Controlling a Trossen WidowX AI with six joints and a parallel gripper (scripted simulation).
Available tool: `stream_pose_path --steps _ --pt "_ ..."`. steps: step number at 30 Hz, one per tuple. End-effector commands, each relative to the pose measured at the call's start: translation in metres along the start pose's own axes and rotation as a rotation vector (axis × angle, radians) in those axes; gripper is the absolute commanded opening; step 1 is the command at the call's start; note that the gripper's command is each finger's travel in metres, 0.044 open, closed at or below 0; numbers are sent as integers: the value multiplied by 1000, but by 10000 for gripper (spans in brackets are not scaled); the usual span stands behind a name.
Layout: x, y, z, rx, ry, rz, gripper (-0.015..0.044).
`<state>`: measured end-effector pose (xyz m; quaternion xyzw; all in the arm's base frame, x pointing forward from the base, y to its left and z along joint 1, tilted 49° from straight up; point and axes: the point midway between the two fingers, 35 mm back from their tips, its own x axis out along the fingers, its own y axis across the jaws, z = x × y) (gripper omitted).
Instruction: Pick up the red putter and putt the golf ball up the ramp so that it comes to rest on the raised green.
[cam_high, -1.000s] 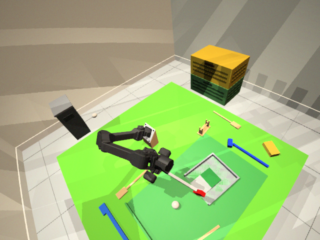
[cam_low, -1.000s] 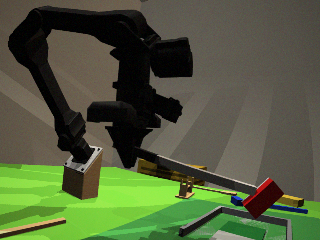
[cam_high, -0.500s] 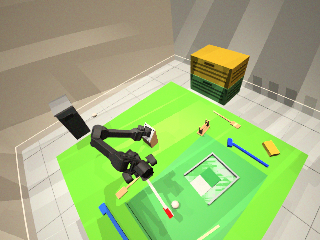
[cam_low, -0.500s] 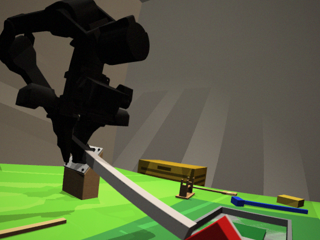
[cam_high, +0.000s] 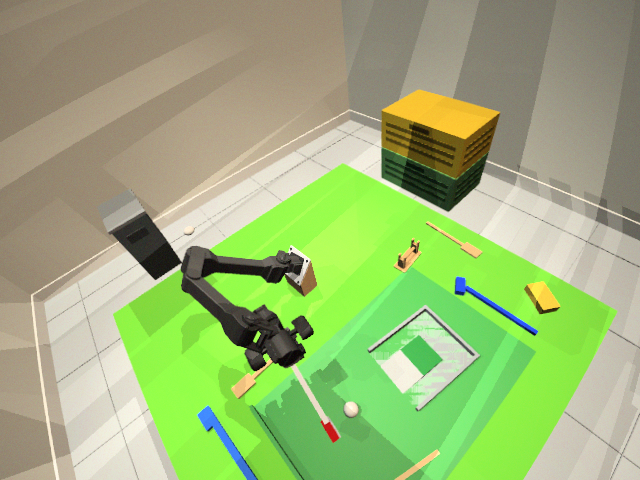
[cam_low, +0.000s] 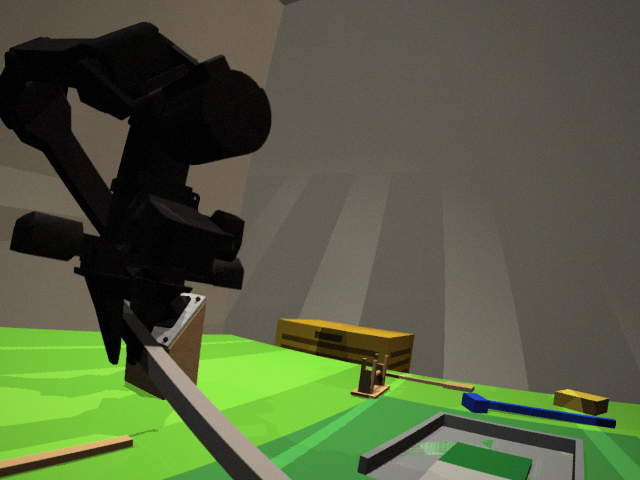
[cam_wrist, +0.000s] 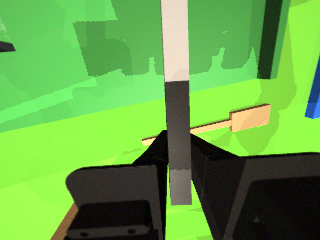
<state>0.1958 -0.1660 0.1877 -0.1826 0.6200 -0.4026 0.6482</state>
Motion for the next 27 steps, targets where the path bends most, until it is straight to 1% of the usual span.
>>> stream_pose_path --steps 1,21,27 --pt "7 0 -1 -2 -5 2 0" --pt "36 0 -1 -1 -6 0 0" --pt "33 -2 -1 4 -4 -5 0"
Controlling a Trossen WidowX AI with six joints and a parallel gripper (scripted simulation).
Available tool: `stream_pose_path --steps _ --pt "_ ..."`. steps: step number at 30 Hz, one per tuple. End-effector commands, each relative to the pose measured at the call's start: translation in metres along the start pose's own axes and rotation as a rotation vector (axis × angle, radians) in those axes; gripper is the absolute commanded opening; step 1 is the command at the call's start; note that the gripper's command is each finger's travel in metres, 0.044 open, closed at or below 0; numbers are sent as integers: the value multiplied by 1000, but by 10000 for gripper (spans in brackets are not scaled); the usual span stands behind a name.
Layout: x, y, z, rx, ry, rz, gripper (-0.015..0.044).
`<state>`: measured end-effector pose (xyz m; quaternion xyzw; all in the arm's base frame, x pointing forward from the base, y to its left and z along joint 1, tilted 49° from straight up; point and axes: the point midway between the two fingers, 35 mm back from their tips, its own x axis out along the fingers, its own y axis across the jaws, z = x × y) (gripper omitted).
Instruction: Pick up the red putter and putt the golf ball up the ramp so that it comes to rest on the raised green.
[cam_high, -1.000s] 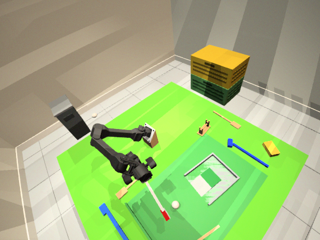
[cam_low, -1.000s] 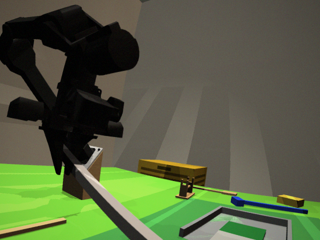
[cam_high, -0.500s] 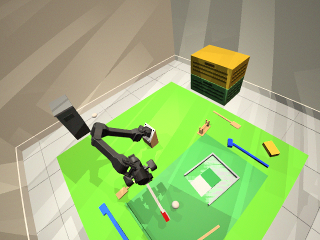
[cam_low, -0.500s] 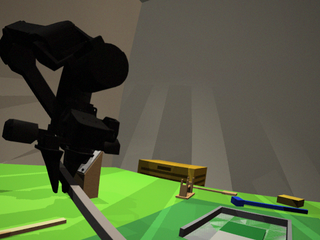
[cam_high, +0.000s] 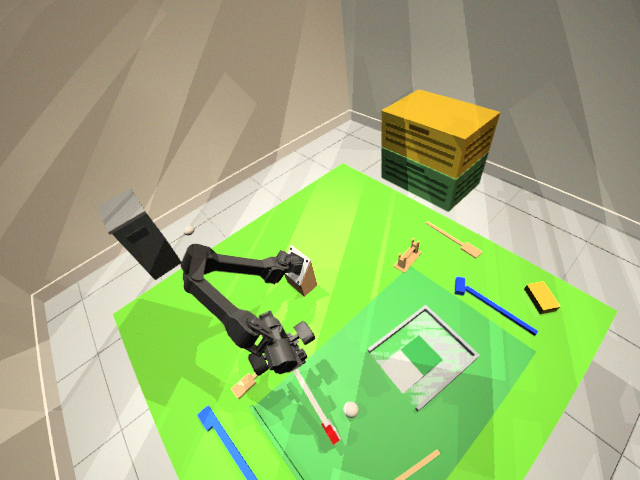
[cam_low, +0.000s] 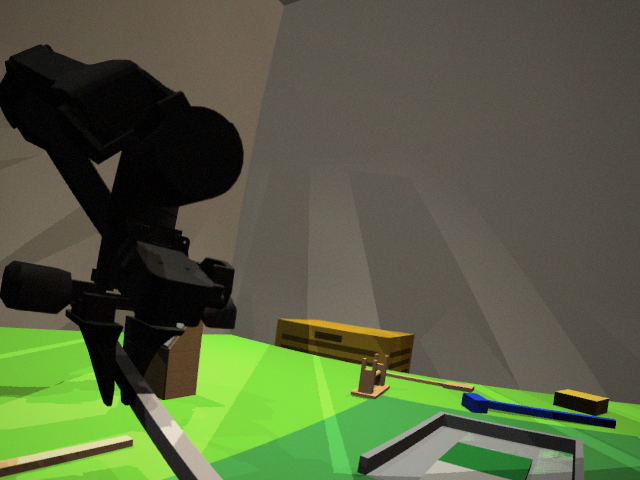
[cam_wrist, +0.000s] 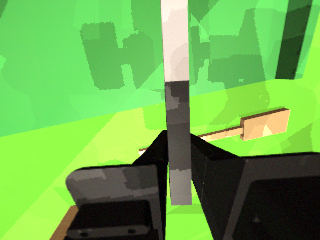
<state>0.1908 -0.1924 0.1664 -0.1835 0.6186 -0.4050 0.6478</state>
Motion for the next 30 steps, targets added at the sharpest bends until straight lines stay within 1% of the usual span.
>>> stream_pose_path --steps 1,7,14,24,26,30 --pt "-1 0 1 1 -3 0 0" --pt "0 -4 1 1 -3 1 0" --pt "2 -28 1 -3 -6 3 0" --pt "4 -26 -1 -11 1 5 0" --pt "4 -16 1 -10 2 11 0" --pt "6 39 7 -6 6 28 0"
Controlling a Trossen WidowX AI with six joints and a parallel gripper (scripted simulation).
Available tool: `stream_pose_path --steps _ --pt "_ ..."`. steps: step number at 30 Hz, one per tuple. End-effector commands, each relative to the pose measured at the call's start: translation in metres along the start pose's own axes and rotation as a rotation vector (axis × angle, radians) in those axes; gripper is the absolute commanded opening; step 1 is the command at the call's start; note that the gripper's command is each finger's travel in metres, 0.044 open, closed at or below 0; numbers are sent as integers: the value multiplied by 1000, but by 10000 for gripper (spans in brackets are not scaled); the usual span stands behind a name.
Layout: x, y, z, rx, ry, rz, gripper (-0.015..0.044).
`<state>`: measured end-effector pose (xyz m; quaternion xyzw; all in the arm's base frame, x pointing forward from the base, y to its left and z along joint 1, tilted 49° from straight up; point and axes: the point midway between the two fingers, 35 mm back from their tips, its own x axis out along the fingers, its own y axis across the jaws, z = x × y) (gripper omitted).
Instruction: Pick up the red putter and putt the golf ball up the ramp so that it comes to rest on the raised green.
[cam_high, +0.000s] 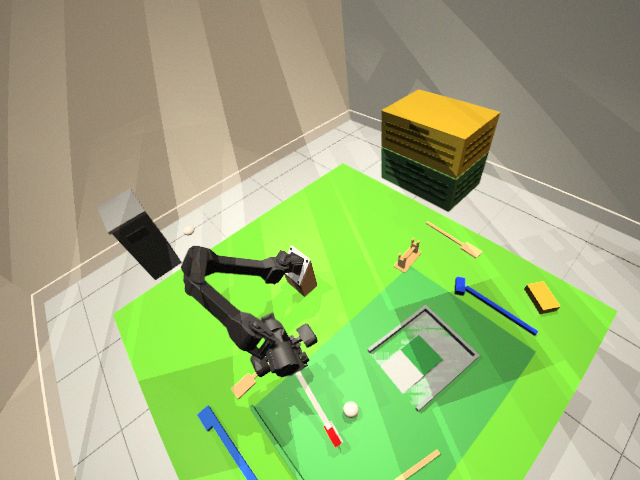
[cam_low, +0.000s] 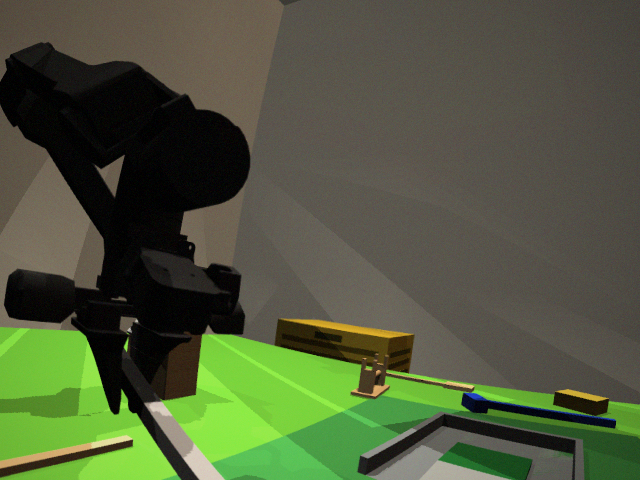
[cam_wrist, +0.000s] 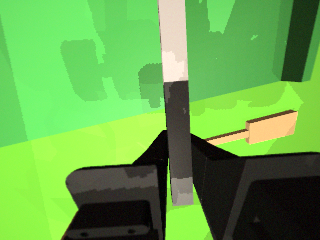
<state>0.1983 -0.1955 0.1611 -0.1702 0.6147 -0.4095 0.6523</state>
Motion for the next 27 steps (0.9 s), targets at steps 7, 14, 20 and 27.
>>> stream_pose_path --steps 7,14,20,27 --pt "-1 106 -12 -33 -5 -3 0" --pt "-18 108 -11 -33 -4 2 0" --pt "-49 108 -11 -34 -3 3 0" --pt "-52 107 -14 -41 6 -5 0"
